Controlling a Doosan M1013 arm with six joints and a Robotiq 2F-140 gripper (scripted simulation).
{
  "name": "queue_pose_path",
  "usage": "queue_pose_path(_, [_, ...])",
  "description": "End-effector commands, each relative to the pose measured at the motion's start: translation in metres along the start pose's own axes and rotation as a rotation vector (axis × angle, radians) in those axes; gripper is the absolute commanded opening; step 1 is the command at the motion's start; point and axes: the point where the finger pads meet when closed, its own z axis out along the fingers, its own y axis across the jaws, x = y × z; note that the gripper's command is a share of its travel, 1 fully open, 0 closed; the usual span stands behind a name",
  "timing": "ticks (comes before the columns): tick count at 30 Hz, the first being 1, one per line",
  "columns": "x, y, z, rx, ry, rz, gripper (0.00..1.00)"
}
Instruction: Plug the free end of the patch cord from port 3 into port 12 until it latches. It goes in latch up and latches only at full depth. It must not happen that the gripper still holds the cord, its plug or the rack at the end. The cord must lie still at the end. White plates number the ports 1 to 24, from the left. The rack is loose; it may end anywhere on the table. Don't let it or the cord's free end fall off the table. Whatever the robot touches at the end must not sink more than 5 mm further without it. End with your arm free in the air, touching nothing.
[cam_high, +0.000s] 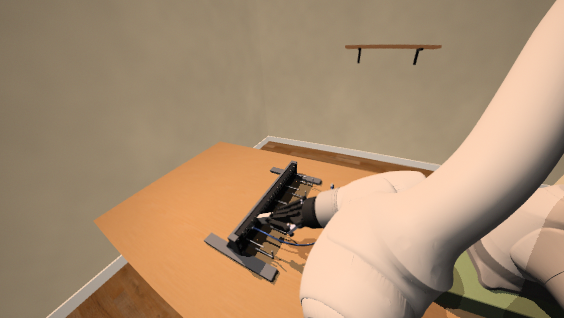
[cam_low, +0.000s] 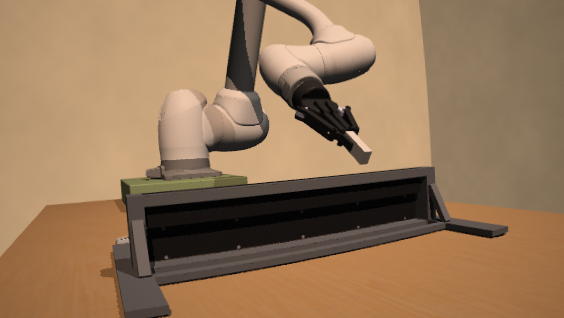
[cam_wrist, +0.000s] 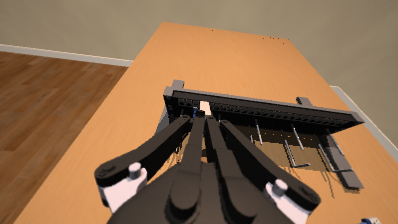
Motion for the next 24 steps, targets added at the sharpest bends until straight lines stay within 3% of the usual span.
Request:
queue_pose_path(1, [-0.002, 0.000, -0.030, 0.001, -0.004, -0.002, 0.00])
queue_pose_path(3, [-0.002, 0.000, -0.047, 0.001, -0.004, -0.002, 0.00])
queue_pose_path(5, [-0.002, 0.000, -0.047, 0.001, -0.004, -0.002, 0.00])
queue_pose_path(14, [-0.002, 0.000, -0.111, 0.001, -0.004, -0.002, 0.00])
queue_pose_path(24, [-0.002, 0.000, -0.122, 0.001, -0.004, -0.002, 0.00])
